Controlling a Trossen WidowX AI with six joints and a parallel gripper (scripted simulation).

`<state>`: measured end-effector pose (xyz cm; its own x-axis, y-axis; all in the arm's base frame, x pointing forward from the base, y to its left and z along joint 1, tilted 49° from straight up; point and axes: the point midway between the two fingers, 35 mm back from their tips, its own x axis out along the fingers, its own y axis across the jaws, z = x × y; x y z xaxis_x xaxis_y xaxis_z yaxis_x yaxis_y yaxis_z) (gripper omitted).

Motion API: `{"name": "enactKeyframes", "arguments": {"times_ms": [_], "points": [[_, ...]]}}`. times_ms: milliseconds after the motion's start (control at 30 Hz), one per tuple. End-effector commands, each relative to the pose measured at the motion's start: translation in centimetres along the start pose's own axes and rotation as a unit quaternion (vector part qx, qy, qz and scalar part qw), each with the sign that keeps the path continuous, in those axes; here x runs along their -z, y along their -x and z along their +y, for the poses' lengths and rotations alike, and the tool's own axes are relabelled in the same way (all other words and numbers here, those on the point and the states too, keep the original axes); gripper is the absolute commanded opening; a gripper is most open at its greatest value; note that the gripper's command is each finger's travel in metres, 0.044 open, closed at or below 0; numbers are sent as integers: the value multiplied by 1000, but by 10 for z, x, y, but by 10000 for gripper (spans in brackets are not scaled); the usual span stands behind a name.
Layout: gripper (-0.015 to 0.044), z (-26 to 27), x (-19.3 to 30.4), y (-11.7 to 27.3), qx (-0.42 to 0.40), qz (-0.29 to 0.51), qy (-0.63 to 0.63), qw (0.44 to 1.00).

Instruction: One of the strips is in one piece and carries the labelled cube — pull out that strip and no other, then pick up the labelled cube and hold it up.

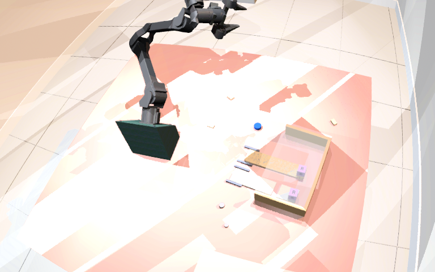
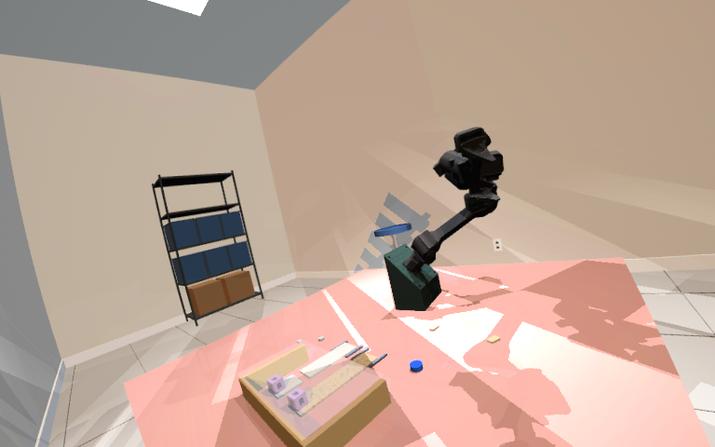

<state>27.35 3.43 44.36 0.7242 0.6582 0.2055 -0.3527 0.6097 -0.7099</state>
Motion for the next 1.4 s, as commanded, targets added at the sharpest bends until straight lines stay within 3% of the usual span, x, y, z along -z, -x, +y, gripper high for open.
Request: {"name": "enactKeyframes", "arguments": {"times_ms": [0,167,333,700,1300,1367], "points": [[400,8,73,1,10,55,-131,990],[400,31,157,15,32,118,-290,949],[400,69,231,40,64,178,-447,874],[400,192,334,118,163,276,-730,603],[400,195,335,119,165,277,-734,598],[347,195,339,116,158,285,-737,591]]}}
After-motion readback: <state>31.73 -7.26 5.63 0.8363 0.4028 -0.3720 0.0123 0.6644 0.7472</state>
